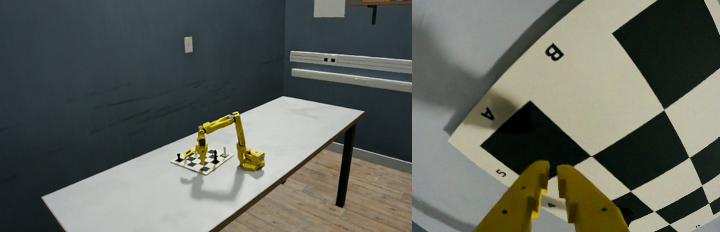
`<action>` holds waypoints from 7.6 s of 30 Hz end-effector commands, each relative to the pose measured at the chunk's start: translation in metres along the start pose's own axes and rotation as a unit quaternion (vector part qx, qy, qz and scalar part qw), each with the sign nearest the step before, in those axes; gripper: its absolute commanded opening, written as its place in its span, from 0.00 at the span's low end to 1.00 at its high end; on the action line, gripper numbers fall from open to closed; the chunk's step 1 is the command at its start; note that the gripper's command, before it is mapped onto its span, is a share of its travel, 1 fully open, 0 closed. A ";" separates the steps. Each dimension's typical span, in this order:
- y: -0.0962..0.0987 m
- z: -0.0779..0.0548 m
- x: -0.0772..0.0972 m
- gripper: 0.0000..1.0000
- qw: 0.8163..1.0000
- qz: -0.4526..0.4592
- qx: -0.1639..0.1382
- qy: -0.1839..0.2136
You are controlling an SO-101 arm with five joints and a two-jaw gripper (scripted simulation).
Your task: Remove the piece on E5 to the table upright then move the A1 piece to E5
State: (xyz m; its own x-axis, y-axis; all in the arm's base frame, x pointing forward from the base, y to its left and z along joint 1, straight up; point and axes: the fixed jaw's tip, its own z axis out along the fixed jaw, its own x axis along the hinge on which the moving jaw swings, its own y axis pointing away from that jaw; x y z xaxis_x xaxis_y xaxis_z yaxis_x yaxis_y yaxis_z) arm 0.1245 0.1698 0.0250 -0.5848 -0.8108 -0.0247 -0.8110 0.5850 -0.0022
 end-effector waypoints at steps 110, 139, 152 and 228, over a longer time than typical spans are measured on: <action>-0.095 -0.071 -0.104 0.12 0.952 0.157 0.045 -0.260; -0.096 -0.020 -0.104 0.12 0.952 0.157 0.045 -0.260; -0.096 -0.001 -0.104 0.12 0.952 0.157 0.045 -0.260; -0.096 0.011 -0.097 0.12 0.952 0.157 0.046 -0.260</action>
State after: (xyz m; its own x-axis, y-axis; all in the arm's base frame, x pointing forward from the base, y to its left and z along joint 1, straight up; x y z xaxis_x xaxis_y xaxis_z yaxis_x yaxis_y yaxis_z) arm 0.2613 0.1979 0.0208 -0.6733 -0.4930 -0.5510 -0.5887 0.8083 -0.0040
